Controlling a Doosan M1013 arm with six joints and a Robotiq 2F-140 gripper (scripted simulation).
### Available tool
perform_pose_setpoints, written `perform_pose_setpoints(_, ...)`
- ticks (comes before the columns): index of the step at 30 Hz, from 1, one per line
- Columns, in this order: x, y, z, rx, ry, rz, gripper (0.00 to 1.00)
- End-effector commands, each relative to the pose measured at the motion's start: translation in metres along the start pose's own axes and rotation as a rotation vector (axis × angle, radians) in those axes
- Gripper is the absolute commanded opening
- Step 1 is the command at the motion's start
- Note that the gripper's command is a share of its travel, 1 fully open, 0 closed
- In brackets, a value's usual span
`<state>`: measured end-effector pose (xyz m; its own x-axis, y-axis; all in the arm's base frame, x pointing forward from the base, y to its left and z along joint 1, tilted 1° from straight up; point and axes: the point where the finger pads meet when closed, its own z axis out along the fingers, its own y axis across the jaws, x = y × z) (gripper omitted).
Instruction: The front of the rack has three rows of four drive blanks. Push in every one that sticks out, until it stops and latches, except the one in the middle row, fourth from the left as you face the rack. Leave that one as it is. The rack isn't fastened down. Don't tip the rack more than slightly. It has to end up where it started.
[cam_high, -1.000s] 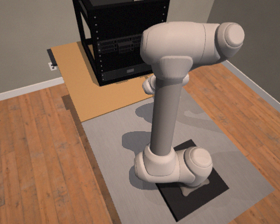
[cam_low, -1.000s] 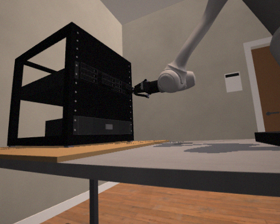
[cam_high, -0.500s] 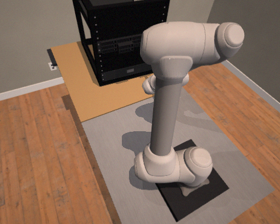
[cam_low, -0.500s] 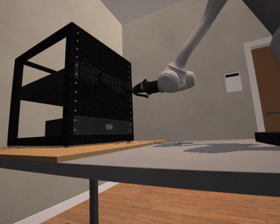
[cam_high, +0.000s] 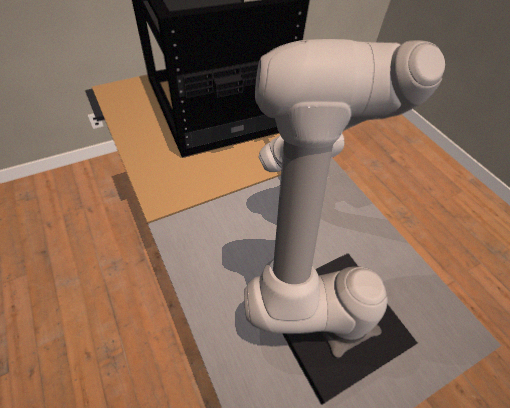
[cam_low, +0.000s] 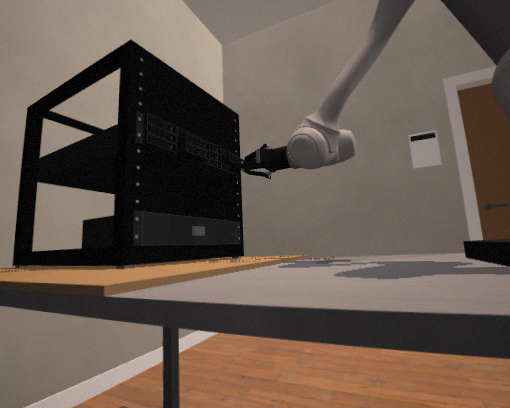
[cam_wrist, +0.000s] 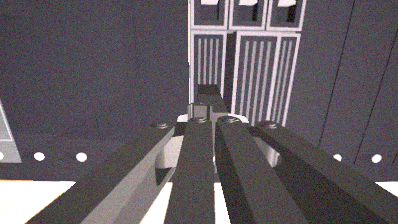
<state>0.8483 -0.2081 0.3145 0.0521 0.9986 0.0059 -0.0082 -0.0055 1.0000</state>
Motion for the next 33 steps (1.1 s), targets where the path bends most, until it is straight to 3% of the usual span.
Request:
perform_pose_setpoints(1, 0.000, 0.001, 0.000, -0.001, 0.000, 0.000, 0.10)
perform_pose_setpoints(18, 0.000, 0.001, -0.002, -0.001, 0.000, 0.000, 0.10)
perform_pose_setpoints(27, 0.000, 0.001, -0.032, -0.001, 0.000, 0.000, 0.10)
perform_pose_setpoints(33, 0.000, 0.001, -0.067, -0.001, 0.000, 0.000, 0.10)
